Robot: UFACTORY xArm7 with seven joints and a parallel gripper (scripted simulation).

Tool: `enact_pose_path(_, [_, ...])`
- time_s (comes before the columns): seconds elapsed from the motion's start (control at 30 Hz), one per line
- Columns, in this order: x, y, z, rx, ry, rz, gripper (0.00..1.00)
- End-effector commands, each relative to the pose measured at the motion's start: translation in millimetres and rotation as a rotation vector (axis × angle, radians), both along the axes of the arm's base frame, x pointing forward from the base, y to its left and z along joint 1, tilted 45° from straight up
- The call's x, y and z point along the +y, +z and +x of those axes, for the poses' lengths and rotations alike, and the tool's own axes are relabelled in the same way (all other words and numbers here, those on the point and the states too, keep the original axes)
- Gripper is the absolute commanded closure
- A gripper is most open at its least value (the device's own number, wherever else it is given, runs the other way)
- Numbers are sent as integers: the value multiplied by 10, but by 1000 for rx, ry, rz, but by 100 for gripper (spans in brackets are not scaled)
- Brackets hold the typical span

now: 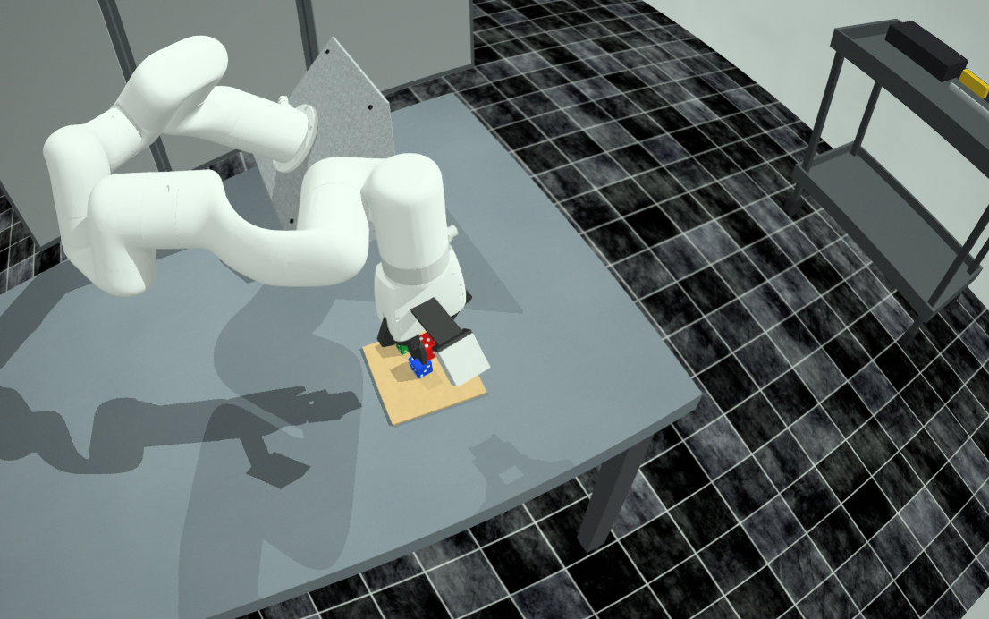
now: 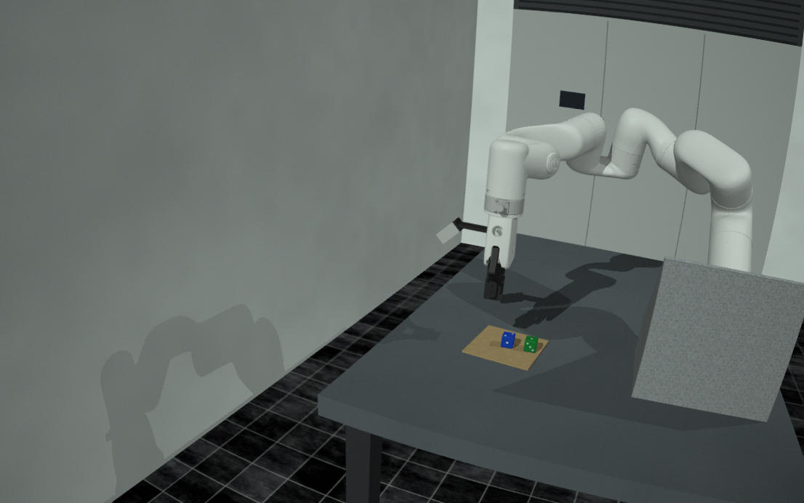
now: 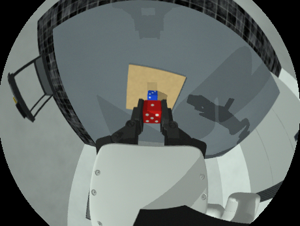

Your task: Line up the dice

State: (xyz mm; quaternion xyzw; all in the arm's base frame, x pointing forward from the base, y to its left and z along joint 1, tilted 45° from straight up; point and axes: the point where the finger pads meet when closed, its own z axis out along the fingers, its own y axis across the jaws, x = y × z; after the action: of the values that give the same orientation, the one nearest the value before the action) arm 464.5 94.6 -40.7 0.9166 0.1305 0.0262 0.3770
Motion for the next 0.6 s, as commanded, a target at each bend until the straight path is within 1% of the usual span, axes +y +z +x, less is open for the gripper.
enact_pose_path(0.0, [36, -3, 59, -8, -15, -11, 79])
enact_pose_path(0.3, [33, -6, 60, -8, -15, -11, 79])
enact_pose_path(0.57, [-33, -74, 74, -8, -15, -11, 79])
